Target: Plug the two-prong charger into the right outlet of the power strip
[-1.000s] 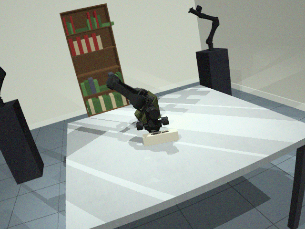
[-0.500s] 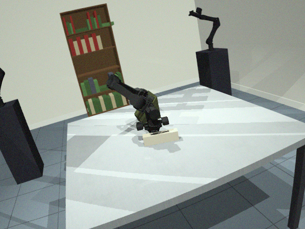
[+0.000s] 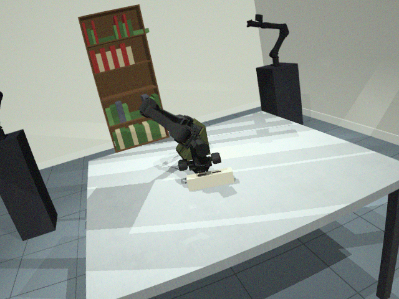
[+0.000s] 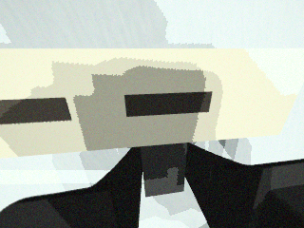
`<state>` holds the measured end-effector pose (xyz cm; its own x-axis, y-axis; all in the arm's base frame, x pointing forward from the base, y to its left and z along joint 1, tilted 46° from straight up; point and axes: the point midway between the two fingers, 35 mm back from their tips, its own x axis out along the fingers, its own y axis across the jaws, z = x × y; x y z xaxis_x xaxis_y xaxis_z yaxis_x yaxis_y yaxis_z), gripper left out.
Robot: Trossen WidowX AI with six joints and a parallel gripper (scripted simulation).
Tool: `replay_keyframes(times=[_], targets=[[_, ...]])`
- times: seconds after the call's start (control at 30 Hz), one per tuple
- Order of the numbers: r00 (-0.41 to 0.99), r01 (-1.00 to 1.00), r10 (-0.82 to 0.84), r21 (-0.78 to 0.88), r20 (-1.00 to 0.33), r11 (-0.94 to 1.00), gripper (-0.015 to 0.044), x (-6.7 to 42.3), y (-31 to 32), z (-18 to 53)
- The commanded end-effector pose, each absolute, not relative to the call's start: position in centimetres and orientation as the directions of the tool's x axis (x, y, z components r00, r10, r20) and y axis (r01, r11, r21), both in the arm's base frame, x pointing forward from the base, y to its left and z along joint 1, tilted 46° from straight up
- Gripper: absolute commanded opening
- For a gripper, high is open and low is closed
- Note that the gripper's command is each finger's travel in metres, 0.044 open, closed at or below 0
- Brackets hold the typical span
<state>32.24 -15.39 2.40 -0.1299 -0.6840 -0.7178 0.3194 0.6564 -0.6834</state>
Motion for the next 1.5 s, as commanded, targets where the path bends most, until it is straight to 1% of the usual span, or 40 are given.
replay_keyframes(times=[0.0,1.47], targets=[[-0.106,0.344,-0.691,-0.678,-0.715,0.649,0.0000,33.45,-15.82,2.65],[-0.106,0.344,-0.691,-0.678,-0.715,0.649,0.0000,33.20,-15.84,2.53]])
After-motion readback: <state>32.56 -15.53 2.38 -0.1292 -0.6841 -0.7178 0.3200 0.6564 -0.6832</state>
